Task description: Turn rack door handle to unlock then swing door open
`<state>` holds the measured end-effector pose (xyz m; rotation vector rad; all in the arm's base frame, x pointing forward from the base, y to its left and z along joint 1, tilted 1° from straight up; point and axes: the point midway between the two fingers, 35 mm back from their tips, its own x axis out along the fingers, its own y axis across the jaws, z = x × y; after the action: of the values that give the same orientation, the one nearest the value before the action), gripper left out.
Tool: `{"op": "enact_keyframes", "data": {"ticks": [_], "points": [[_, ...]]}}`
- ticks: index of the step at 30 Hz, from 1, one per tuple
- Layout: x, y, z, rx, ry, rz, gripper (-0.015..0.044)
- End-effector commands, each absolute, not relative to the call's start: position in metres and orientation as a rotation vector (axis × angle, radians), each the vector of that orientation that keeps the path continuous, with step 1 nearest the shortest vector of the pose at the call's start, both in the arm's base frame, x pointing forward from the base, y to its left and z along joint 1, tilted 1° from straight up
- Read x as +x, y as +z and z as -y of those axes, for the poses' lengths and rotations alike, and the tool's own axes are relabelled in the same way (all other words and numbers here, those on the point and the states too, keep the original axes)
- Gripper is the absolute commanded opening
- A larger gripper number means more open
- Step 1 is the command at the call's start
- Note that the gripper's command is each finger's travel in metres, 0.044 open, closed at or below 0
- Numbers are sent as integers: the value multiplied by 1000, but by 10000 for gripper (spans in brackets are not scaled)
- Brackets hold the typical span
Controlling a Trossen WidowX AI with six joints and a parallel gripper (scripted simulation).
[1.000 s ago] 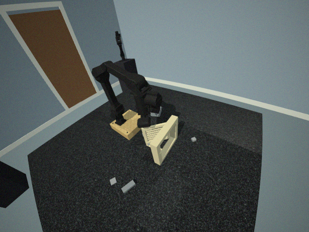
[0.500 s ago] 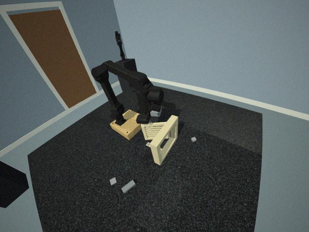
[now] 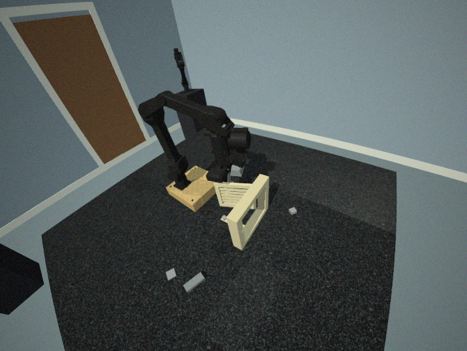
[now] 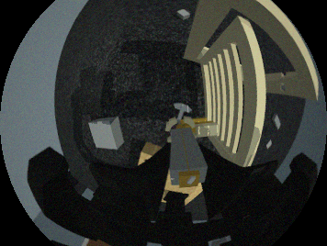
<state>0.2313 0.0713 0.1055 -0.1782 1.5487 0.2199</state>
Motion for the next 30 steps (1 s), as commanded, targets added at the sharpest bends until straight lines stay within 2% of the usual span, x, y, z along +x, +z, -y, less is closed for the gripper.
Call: {"op": "enact_keyframes", "data": {"ticks": [1,30], "points": [[233,106,-76,-126,162,-1552,24],[241,107,-120,148,-103,-1557,24]]}}
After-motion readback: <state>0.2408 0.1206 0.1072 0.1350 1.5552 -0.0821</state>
